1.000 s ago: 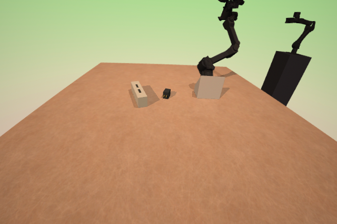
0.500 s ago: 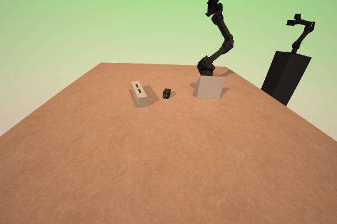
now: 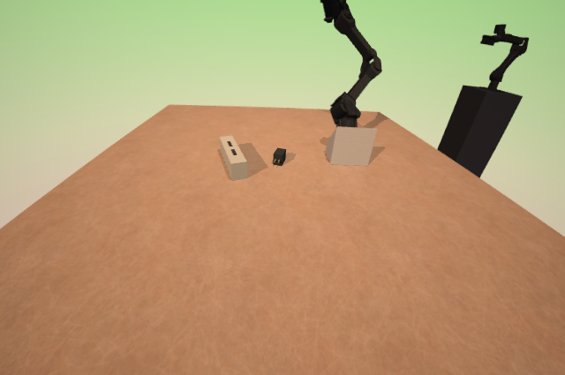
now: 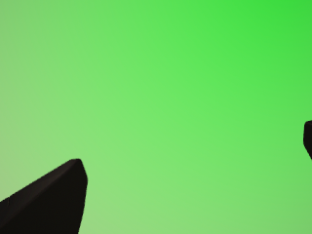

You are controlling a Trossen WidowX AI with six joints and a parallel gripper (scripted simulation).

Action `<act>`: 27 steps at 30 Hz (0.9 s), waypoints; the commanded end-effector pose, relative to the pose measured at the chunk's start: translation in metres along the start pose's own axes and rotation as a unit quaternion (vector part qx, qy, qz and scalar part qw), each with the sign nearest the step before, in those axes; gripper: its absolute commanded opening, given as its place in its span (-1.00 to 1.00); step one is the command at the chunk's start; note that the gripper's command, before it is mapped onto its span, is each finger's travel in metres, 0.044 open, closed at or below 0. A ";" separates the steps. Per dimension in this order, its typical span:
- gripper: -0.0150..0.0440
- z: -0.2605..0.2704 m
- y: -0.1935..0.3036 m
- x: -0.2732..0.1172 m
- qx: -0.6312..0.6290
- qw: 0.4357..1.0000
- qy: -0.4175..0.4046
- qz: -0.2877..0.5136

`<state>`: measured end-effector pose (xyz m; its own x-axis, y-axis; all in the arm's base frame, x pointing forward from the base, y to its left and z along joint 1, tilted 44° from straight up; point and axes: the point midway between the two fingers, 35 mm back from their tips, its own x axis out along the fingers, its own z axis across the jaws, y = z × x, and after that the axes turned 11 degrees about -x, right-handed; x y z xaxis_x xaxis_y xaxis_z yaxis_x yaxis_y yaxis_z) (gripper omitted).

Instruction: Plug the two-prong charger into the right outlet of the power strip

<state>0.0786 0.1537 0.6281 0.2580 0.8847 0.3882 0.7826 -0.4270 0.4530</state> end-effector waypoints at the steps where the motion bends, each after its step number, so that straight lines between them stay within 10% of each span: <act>1: 1.00 0.039 0.014 0.016 0.058 0.997 -0.041 0.015; 27: 1.00 0.307 0.032 0.048 0.346 0.860 -0.339 0.159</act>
<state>0.2761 0.2346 0.4449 0.5997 0.7811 -0.1737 0.7488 -0.6243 -0.2226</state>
